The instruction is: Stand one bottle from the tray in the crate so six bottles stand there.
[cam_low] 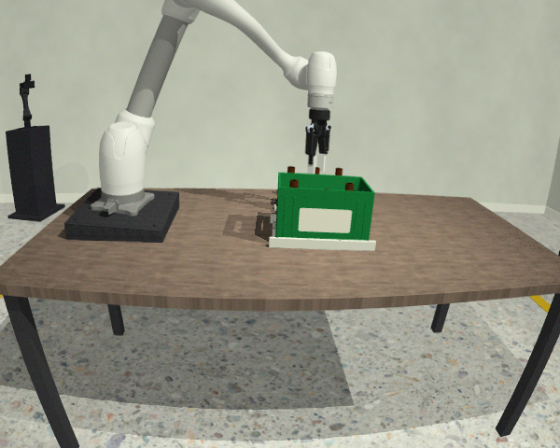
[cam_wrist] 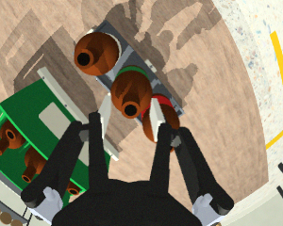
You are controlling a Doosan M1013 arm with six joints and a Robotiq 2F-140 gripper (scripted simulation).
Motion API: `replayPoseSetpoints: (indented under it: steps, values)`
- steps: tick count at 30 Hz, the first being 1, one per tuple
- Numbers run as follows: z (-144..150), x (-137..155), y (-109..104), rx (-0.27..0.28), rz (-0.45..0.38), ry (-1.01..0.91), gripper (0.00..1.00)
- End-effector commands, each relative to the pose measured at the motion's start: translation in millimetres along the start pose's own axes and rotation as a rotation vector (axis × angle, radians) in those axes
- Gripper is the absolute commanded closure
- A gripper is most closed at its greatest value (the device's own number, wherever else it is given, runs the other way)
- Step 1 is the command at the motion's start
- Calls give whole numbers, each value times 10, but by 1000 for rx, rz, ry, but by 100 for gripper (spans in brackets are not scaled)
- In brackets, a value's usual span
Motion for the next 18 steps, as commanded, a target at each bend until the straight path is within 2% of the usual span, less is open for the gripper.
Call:
replayPoseSetpoints:
  steps: [1,18]
  values:
    - [0,0,7,0,0,0,62]
    - [0,0,43,0,0,0,62]
Point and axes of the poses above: the point where the finger pads meet when closed, its own y axis out along the fingers, its own z axis across the jaws, x = y × z, the point moved 9 cm from there along -y, back along the fingers, and after that the axes turned 6 degrees about -y, right-handed, at the moved point
